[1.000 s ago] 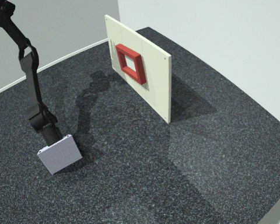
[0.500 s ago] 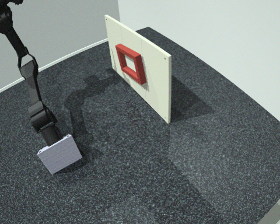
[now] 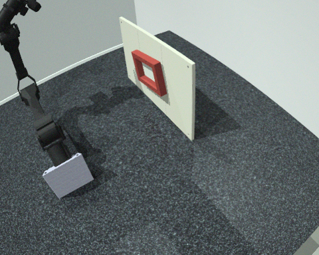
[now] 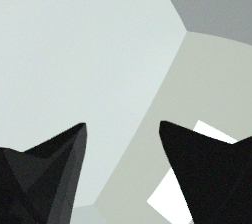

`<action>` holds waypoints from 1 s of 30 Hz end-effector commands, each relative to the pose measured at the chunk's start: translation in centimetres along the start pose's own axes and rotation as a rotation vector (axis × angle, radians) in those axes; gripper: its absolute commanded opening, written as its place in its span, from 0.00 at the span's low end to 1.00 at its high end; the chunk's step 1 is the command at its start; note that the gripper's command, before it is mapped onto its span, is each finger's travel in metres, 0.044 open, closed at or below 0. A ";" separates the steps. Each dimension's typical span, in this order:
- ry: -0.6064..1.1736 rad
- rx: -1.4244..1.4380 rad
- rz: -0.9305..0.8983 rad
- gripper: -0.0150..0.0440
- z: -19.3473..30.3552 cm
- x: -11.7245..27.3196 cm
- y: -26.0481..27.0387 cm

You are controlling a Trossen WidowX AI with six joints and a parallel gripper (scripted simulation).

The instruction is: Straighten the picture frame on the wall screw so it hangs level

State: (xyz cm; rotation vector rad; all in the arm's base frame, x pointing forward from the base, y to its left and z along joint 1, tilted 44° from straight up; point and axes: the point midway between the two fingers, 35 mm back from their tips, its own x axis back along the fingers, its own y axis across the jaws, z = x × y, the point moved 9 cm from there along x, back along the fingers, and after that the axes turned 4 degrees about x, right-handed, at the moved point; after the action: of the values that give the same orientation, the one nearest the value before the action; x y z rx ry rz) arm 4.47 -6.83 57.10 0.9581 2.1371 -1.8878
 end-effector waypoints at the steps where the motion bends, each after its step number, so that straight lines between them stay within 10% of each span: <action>1: -0.001 -0.911 -0.038 0.69 -0.5 3.1 6.1; 30: 0.418 -2.621 -0.221 0.69 1.6 9.8 21.8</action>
State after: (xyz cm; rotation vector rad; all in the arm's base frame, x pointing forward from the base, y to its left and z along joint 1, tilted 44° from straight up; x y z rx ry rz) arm 7.35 -5.15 39.10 0.2534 2.5474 0.9962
